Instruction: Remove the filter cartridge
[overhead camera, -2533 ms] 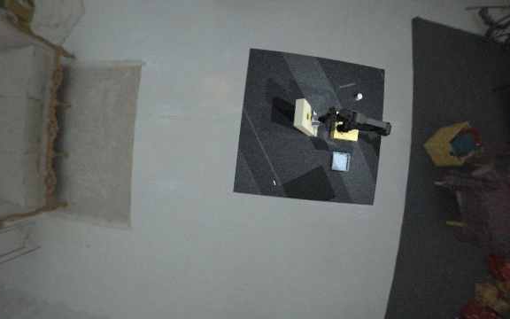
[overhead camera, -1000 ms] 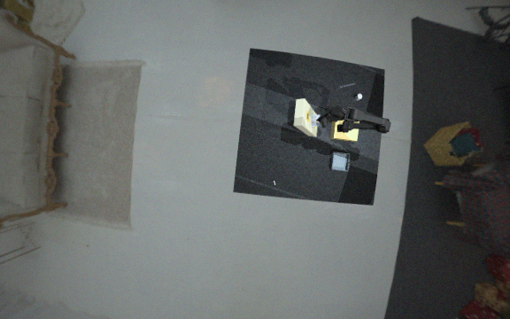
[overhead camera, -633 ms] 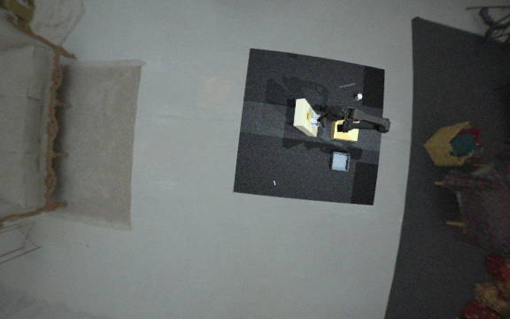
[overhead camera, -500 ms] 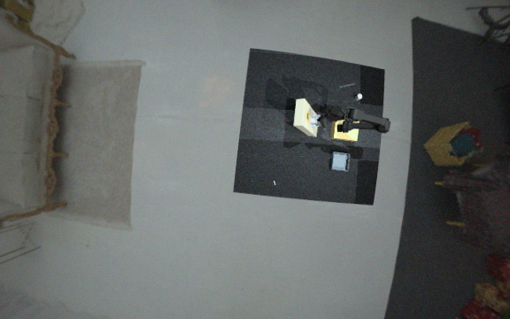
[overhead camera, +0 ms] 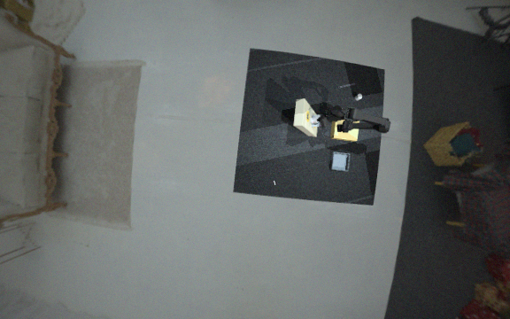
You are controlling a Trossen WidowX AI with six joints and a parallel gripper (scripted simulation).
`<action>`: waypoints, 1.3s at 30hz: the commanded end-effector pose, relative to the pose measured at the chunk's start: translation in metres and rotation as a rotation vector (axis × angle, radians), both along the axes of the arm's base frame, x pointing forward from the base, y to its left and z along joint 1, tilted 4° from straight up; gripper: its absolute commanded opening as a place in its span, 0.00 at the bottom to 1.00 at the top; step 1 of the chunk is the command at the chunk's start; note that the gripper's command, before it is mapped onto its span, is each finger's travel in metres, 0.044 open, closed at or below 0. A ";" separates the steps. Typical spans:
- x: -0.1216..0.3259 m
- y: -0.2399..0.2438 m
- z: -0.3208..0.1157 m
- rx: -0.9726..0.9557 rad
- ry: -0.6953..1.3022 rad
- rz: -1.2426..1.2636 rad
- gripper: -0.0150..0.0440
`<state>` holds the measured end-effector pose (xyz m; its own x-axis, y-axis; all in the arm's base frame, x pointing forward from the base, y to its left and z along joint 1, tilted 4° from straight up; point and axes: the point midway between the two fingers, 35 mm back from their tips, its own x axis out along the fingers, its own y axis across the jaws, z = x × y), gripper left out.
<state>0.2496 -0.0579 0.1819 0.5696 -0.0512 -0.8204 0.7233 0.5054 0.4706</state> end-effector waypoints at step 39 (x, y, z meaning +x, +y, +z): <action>0.027 -0.015 0.130 -0.070 -0.296 -0.019 0.89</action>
